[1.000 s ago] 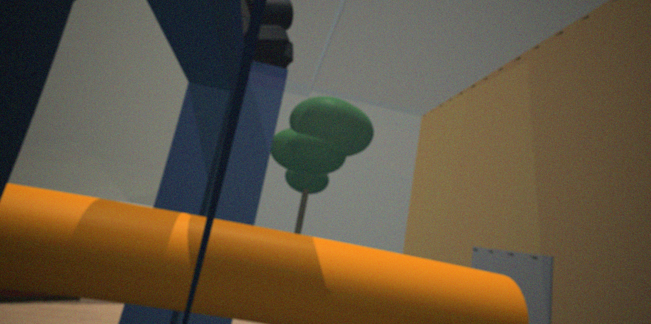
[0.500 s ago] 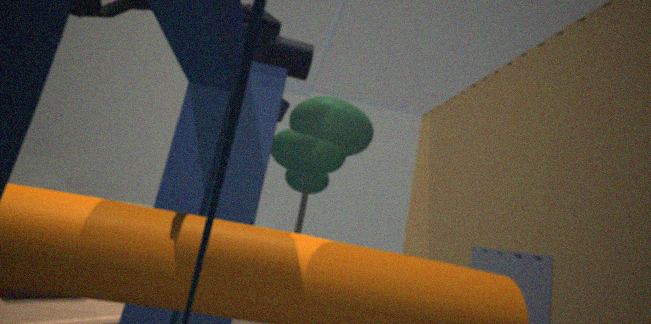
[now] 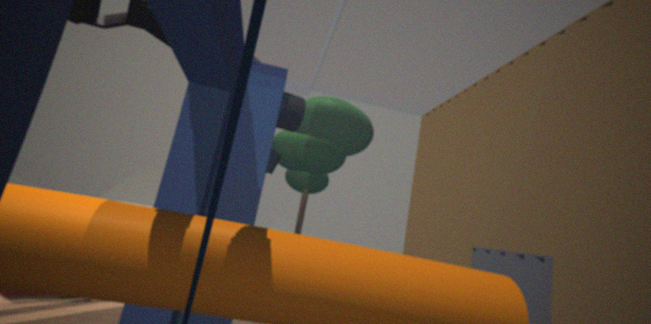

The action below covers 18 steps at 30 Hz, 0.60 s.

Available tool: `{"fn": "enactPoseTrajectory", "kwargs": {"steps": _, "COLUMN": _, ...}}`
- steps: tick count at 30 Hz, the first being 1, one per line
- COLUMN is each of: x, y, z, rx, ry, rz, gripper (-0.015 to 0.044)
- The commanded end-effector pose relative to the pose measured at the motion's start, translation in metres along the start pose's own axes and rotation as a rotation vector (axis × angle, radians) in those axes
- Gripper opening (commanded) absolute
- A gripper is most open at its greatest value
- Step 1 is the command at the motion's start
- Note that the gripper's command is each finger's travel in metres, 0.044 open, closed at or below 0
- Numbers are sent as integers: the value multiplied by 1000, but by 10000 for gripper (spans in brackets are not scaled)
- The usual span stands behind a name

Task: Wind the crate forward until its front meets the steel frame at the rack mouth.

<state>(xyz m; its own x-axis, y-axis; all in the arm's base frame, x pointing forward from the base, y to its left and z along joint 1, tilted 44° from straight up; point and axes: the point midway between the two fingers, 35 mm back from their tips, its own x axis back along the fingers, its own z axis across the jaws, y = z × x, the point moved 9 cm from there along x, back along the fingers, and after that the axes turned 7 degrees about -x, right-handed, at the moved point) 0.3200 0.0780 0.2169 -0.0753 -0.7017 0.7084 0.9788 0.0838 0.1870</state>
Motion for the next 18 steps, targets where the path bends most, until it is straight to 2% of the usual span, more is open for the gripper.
{"fn": "enactPoseTrajectory", "kwargs": {"steps": 1, "x": -15, "y": -1, "z": -1, "rx": -8, "ry": -5, "rz": 8, "gripper": 440}}
{"fn": "enactPoseTrajectory", "kwargs": {"steps": 8, "x": -34, "y": 0, "z": -1, "rx": -8, "ry": -4, "rz": 7, "gripper": 440}}
{"fn": "enactPoseTrajectory", "kwargs": {"steps": 18, "x": -42, "y": 0, "z": -1, "rx": -8, "ry": -4, "rz": 7, "gripper": 440}}
